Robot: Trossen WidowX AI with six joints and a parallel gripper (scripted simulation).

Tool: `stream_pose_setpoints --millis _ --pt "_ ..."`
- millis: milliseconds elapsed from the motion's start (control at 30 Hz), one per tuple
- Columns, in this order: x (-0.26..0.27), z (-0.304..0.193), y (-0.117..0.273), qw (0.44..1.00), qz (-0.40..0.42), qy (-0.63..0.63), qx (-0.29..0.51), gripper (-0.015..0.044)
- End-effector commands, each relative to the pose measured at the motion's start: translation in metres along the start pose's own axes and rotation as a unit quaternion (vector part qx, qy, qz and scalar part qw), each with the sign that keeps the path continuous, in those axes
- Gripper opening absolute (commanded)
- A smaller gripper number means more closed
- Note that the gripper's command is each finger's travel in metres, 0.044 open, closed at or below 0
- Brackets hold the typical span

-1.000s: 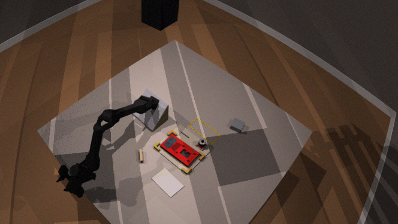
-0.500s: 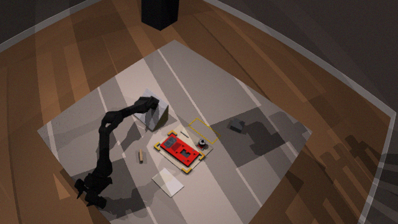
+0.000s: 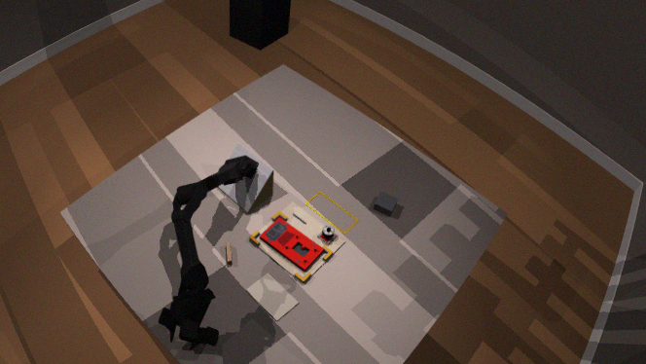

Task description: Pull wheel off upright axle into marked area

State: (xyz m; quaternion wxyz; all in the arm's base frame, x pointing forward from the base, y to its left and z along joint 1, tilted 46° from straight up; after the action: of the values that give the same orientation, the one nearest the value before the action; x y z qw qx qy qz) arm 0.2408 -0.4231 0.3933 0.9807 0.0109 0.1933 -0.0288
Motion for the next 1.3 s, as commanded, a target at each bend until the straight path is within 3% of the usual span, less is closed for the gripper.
stream_pose_setpoints --millis 0,700,1267 --pt "0.040 -0.012 0.012 0.999 0.050 0.008 0.020 0.0300" --pt "0.184 -0.072 0.118 0.965 0.221 0.068 0.125 0.0300" --pt "0.259 -0.149 0.254 0.909 0.308 0.162 0.231 0.0300"
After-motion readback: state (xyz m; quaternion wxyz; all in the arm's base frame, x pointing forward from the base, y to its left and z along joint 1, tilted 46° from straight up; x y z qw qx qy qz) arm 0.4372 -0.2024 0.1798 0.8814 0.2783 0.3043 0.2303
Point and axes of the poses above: the point midway between the two fingers, 35 mm back from their tips, its own y axis back along the fingers, its own x axis across the jaws, z = x × y, the point moved 6 cm from there along y, back along the fingers, and after that the axes turned 11 degrees about -y, right-handed, at the moved point
